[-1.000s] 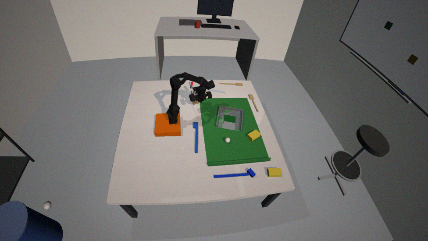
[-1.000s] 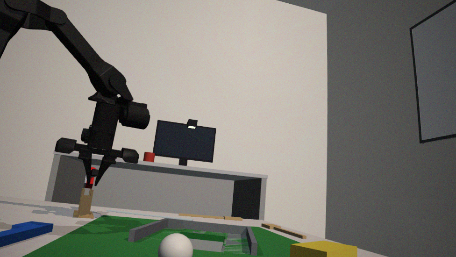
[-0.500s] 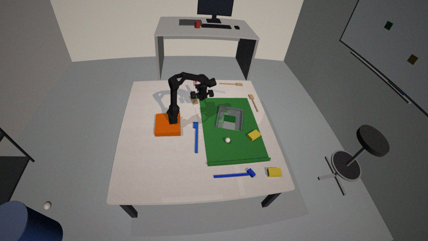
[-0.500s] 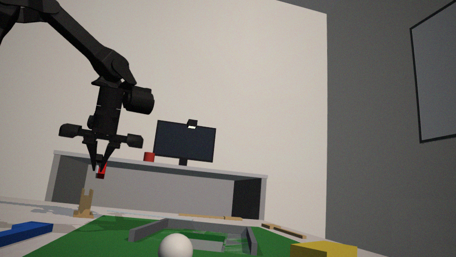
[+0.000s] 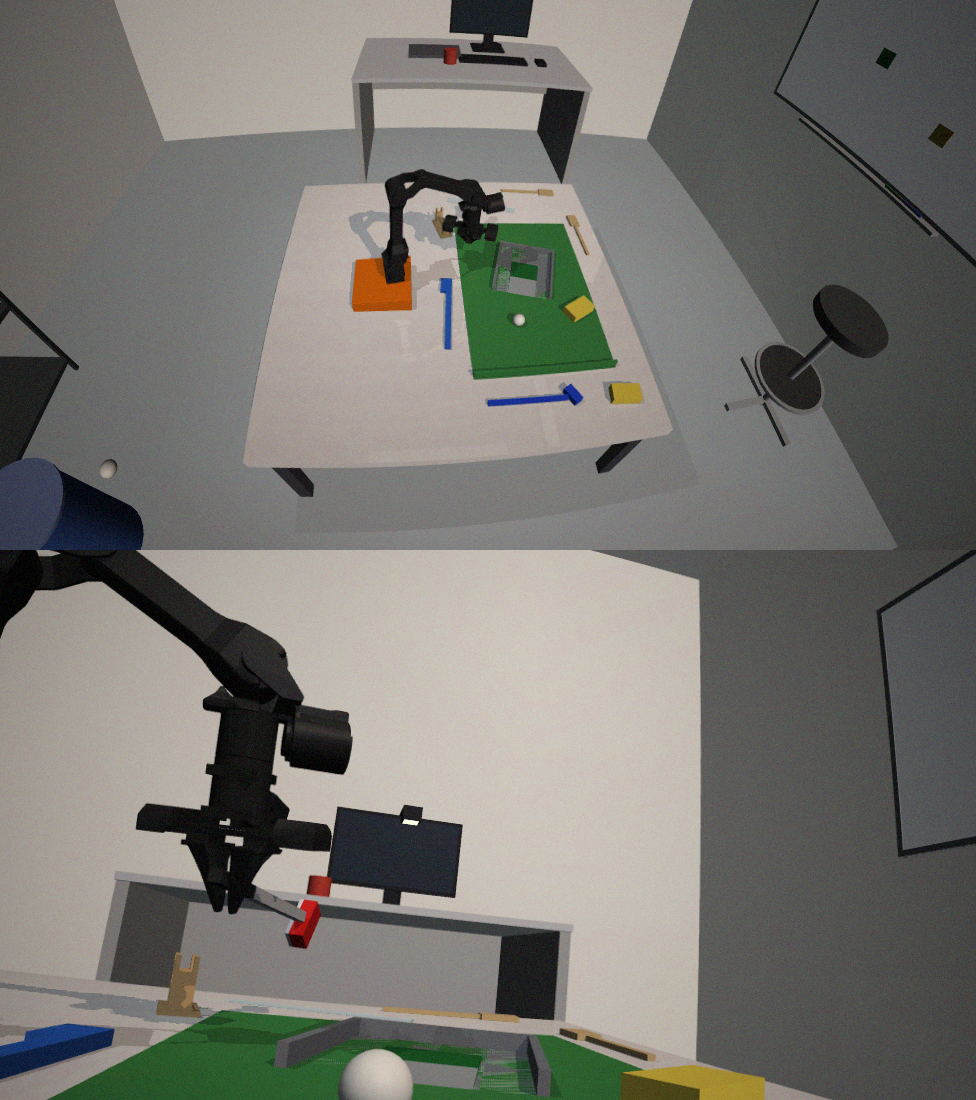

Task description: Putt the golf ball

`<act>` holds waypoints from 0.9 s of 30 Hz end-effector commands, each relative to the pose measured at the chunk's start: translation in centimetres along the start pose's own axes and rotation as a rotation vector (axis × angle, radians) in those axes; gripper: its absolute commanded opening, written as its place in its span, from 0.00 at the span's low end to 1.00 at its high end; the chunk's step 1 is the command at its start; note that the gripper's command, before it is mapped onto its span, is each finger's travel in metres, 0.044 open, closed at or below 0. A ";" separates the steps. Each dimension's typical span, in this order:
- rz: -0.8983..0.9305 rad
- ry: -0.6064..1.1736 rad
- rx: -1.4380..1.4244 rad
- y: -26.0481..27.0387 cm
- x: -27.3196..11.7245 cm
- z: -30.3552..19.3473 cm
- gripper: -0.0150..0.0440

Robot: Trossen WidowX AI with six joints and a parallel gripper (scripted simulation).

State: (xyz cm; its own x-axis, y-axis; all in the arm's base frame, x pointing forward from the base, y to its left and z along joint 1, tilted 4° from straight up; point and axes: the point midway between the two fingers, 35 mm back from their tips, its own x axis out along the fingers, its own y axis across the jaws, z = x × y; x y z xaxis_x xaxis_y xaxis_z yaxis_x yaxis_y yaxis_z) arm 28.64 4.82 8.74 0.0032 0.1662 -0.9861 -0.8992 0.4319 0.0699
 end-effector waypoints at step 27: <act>-0.129 0.081 0.909 -3.8 -4.7 -15.6 0.25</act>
State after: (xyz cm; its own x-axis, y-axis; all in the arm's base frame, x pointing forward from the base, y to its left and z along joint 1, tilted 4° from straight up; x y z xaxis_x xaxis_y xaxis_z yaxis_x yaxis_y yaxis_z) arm 25.89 -9.82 10.08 0.0097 0.0406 -0.9991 -0.3023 0.9525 0.0358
